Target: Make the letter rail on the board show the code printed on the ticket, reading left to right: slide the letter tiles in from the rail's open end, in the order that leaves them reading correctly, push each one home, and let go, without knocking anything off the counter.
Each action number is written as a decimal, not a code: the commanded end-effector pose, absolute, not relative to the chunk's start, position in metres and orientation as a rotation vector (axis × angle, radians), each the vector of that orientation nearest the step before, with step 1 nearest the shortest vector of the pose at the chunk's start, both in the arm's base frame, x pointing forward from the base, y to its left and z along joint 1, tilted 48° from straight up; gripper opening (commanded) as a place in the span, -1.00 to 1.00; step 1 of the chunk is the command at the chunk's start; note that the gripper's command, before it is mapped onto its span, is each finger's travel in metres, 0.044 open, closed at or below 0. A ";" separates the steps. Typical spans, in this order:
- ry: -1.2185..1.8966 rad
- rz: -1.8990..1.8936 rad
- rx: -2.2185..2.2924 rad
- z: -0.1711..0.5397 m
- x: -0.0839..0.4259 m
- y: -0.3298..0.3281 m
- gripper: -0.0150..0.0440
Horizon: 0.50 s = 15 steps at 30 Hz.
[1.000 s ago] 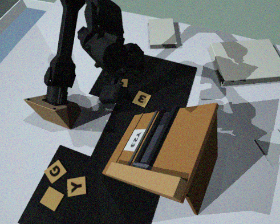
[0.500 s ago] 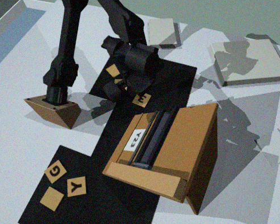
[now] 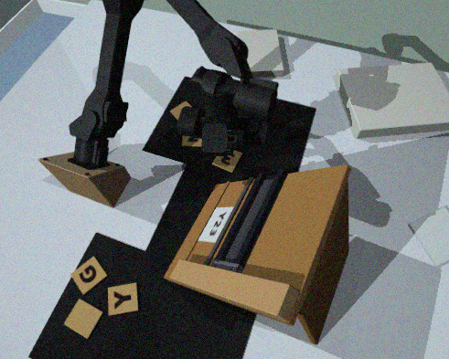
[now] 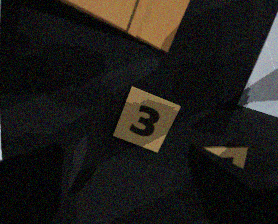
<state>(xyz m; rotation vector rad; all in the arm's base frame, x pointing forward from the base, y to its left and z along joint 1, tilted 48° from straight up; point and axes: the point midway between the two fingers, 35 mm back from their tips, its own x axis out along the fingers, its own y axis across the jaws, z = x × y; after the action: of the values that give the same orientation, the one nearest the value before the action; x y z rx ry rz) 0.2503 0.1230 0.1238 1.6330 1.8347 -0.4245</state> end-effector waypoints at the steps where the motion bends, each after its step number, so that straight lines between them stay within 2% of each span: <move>1: 1.866 -0.737 1.746 0.122 0.244 0.144 0.66; 15: 1.866 -0.737 1.746 0.112 0.243 0.150 0.66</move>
<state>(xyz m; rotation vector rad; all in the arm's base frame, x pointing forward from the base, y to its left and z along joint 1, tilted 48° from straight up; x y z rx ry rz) 0.2446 0.1457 0.1177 1.7491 1.8654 -0.7261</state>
